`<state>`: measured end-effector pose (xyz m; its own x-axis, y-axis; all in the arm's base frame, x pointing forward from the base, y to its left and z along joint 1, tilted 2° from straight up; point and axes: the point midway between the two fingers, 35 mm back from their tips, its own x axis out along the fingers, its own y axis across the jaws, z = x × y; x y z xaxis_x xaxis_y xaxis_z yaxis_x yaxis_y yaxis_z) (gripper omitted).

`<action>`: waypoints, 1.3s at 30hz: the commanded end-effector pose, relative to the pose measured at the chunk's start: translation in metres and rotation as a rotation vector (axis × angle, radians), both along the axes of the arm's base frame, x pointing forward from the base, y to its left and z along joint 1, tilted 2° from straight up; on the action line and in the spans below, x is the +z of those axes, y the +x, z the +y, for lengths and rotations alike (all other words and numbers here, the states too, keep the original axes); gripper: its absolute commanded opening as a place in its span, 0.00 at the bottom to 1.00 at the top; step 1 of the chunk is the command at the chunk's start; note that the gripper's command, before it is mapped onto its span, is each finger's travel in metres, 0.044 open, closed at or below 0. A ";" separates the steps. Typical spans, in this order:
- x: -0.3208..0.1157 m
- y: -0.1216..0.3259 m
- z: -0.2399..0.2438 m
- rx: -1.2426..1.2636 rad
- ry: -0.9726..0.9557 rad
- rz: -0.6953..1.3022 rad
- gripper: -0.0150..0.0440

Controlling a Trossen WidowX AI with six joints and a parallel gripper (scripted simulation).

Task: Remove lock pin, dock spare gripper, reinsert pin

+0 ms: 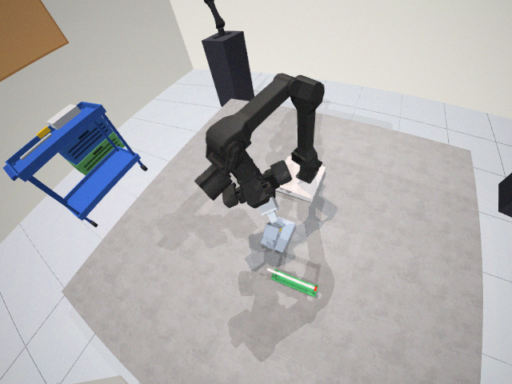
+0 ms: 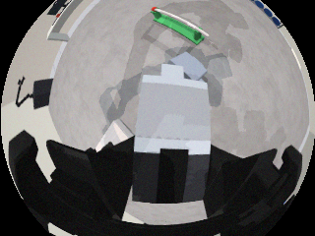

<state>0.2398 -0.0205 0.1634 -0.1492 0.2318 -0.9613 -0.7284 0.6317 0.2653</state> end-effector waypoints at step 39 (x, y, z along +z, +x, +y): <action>0.008 -0.053 0.039 -0.548 -0.295 0.056 0.25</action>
<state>0.1870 0.0186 0.1710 -0.1400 0.0234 -0.9899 -0.2843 0.9567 0.0628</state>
